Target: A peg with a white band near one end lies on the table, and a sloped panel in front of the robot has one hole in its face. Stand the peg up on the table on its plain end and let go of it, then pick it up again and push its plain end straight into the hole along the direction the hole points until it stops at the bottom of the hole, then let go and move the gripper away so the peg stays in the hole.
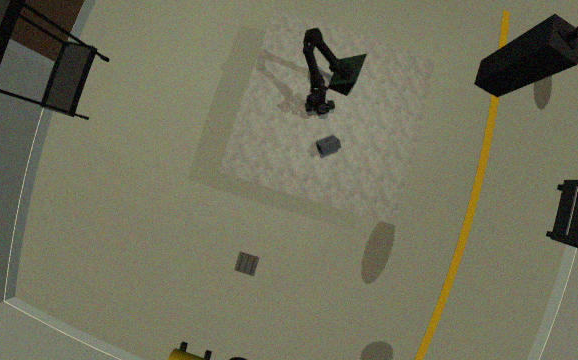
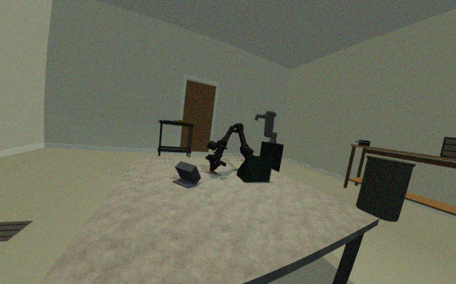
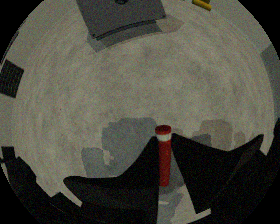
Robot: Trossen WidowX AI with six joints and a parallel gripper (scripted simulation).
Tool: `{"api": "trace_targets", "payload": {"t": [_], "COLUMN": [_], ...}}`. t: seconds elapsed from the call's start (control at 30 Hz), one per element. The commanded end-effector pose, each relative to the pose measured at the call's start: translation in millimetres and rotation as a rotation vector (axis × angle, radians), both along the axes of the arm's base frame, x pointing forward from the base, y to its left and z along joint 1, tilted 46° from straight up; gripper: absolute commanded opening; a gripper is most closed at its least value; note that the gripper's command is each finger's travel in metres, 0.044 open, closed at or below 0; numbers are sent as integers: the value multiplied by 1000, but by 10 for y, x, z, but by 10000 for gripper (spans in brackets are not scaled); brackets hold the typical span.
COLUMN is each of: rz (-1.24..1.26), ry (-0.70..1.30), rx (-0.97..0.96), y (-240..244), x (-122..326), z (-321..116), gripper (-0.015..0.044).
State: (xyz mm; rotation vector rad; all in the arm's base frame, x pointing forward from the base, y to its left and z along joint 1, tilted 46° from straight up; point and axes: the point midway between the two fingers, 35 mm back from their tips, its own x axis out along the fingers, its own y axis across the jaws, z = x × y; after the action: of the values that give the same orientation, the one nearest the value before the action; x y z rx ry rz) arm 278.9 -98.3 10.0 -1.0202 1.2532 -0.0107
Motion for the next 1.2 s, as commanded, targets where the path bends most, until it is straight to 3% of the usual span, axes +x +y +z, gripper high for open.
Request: {"api": "trace_targets", "payload": {"t": [0.0, 1.17], "rz": [23, 218], "ry": [-24, -199], "rx": [16, 168], "y": [7, 10], "x": [-17, -201], "z": [30, 176], "gripper": [49, 49]}}
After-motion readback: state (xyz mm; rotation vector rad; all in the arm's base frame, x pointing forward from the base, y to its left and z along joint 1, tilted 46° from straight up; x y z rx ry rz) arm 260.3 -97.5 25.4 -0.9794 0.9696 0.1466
